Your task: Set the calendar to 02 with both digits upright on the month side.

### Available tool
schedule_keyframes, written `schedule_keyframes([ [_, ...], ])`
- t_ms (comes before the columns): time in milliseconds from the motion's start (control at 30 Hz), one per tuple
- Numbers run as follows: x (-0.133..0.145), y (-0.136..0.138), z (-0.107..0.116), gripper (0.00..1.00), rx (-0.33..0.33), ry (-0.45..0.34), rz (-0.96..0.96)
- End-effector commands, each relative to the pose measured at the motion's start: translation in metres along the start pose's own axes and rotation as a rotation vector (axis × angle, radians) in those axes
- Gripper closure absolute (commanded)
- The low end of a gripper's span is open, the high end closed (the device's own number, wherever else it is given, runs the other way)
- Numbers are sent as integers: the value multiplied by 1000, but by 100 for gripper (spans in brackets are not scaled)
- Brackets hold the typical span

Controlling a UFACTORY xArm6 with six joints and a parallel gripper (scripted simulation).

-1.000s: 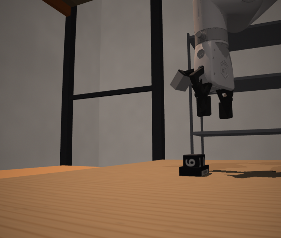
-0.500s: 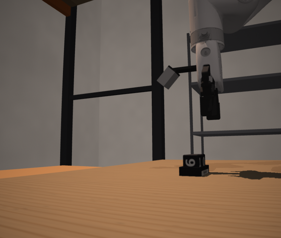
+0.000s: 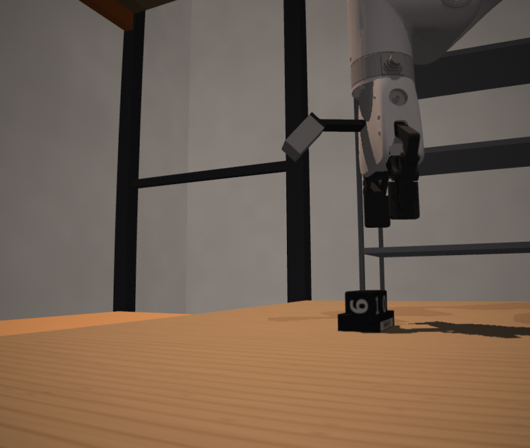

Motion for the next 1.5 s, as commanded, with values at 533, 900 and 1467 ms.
schedule_keyframes([
  [533, -19, -2, -3, 0, -8, 16, 650],
  [900, -29, -5, -6, 0, -5, 21, 966],
  [1467, -31, -6, -6, 53, -5, 22, 1026],
])
Point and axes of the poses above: the point where the finger pads meet when closed, its own z axis back along the fingers, its own y axis across the jaws, x = y × z, the point moved 5 cm from there along z, back along the fingers, and after that the axes turned 11 degrees about z, right-handed, at the moved point
